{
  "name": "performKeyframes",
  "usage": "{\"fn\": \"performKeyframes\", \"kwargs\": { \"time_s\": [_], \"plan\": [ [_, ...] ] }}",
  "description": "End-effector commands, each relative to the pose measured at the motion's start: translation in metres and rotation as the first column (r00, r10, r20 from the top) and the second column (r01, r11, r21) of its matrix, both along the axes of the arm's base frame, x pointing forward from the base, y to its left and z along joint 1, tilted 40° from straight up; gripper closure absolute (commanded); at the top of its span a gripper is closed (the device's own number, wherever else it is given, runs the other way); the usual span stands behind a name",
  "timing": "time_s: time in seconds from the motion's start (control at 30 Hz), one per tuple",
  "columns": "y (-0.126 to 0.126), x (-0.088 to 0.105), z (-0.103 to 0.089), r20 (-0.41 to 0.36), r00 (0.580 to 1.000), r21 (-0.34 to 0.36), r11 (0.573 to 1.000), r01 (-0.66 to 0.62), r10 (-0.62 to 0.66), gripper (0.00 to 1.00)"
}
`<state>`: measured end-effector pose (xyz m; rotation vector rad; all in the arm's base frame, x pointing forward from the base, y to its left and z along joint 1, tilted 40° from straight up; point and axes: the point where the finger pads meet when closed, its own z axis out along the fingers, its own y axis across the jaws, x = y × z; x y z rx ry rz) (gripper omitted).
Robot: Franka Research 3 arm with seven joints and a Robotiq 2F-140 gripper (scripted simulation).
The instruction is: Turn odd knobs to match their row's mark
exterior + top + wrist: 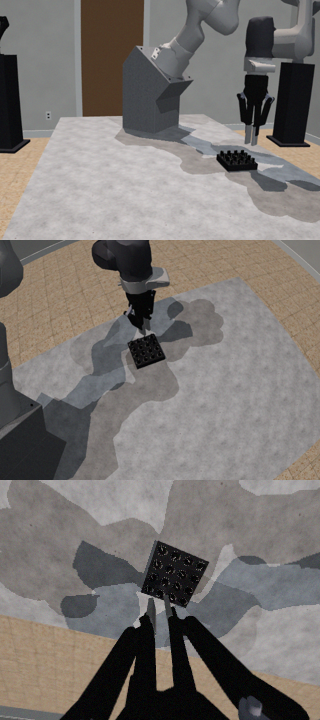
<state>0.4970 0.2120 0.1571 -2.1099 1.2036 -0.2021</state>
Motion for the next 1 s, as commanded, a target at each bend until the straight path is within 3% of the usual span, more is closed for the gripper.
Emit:
{"fn": "performKeyframes", "kwargs": {
  "time_s": [0.0, 0.6, 0.97],
  "plan": [
    [0.0006, -0.0011, 0.0006, -0.093, 0.991, 0.046, 0.994, 0.099, -0.095, 0.88],
    [-0.0006, -0.0022, 0.0026, -0.220, 0.942, 0.122, 0.951, 0.284, -0.253, 0.88],
    [-0.0015, -0.0031, 0.0041, -0.322, 0.877, 0.162, 0.892, 0.422, -0.356, 0.88]
  ]
}}
